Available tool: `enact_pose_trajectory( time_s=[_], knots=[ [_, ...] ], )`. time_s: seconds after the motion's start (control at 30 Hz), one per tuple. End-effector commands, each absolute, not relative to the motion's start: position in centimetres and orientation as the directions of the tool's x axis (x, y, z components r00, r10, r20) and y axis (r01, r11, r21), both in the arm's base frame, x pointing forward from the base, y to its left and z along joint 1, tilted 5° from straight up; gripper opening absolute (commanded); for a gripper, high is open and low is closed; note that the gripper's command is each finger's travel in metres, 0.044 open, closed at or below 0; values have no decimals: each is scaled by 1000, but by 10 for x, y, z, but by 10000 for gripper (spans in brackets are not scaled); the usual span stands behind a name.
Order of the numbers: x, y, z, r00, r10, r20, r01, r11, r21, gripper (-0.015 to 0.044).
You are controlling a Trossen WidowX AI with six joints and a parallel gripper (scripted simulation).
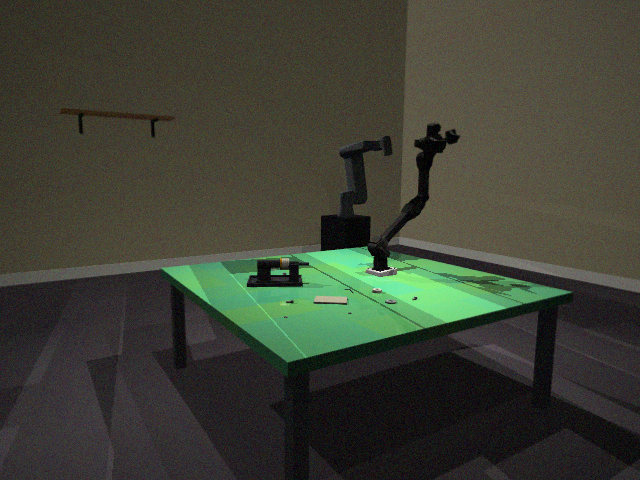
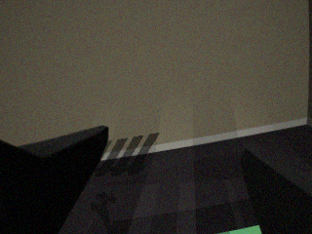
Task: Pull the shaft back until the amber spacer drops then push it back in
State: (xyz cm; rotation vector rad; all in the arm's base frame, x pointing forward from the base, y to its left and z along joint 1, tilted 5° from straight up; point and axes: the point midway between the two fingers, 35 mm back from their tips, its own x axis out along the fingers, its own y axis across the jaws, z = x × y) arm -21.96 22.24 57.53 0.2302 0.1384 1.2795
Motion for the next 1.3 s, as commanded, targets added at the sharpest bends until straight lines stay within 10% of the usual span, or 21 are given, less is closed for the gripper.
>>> enact_pose_trajectory(
  time_s=[0.0, 0.7, 1.27],
  knots=[
    [-218, 222, 577, 282, 959, 31, -933, 267, 241, 426],
    [72, 104, 664, 548, 675, 493, -631, 721, -286, 440],
    [302, 14, 518, 954, 215, 208, 3, 688, -726, 440]
  ],
)
